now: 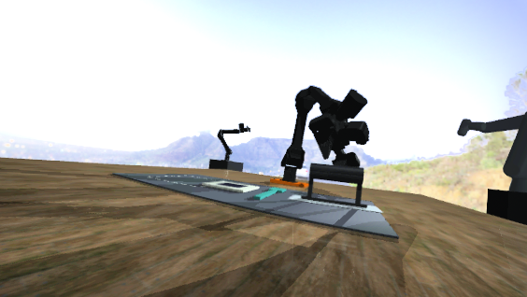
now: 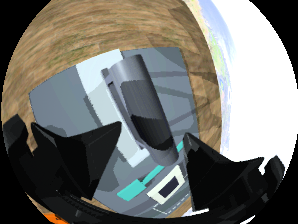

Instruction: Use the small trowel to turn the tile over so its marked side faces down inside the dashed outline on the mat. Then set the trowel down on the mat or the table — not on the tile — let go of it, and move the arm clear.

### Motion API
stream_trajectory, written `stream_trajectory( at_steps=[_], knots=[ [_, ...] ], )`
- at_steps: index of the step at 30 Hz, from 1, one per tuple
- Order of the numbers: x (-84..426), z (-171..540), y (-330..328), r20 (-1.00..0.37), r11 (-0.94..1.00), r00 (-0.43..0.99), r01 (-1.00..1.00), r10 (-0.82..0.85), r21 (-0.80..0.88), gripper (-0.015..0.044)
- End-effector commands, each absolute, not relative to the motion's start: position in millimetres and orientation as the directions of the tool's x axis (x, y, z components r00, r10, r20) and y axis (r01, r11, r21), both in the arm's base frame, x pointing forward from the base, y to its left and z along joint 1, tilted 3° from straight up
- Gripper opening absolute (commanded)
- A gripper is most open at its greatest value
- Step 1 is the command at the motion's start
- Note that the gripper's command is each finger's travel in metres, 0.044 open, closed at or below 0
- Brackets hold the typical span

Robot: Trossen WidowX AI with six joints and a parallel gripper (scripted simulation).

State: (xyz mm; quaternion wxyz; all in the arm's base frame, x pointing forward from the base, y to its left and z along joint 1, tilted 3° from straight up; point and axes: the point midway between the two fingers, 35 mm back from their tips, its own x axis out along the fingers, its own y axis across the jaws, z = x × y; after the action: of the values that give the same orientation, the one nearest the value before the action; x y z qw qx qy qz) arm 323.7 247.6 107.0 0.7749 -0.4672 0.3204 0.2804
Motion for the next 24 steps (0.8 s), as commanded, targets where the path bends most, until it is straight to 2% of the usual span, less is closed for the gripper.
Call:
stream_trajectory(
  at_steps=[1,12,24],
  knots=[
    [320,108,244,-0.725,0.292,0.674,-0.728,0.142,-0.620,0.0300],
    [310,107,234,-0.639,-0.019,0.752,-0.645,0.158,-0.764,0.0300],
    [315,103,235,-0.636,-0.044,0.754,-0.639,0.161,-0.768,0.0300]
  ],
)
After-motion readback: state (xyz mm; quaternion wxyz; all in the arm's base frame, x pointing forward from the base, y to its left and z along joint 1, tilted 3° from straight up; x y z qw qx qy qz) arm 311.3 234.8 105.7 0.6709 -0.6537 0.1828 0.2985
